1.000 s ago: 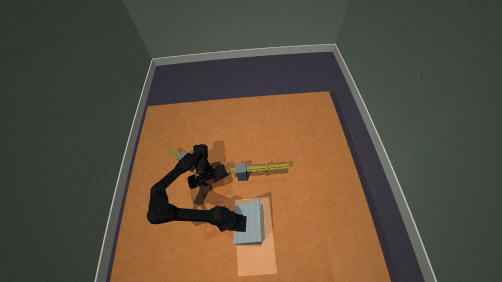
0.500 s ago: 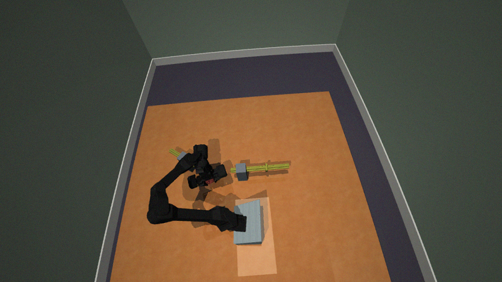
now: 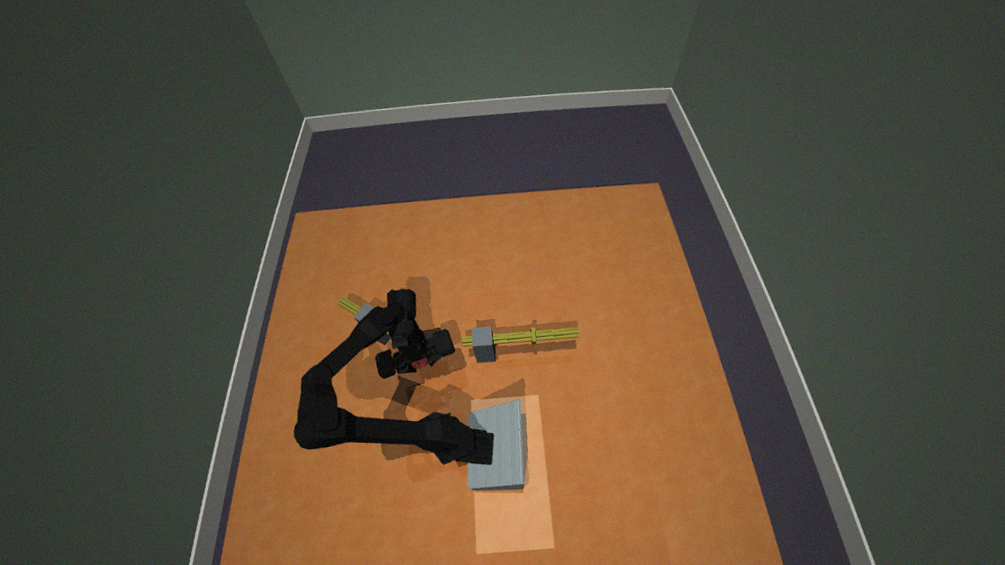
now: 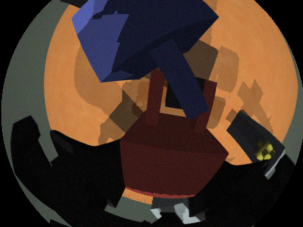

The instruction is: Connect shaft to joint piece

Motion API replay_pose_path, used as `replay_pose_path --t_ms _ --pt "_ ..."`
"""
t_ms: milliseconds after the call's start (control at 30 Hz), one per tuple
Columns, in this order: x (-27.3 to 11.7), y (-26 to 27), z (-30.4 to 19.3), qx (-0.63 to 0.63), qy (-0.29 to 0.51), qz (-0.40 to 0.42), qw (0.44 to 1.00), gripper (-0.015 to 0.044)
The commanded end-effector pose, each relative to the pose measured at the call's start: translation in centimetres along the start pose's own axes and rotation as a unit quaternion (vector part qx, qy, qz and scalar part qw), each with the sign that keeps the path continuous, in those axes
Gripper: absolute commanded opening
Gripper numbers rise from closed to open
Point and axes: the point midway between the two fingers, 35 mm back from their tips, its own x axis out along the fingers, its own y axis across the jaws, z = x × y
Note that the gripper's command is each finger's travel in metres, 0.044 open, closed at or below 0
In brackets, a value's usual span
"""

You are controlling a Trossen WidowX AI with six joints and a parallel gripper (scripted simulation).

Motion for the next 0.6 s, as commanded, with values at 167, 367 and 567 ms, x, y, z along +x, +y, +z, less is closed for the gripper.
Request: replay_pose_path --t_ms 167,367,567 --pt "0.00 -0.03 0.03 0.001 -0.001 0.000 1.000 0.0182" --pt "0.00 -0.03 0.03 0.001 -0.001 0.000 1.000 0.0182" --pt "0.00 0.00 0.00 0.000 0.000 0.000 1.000 0.0147"
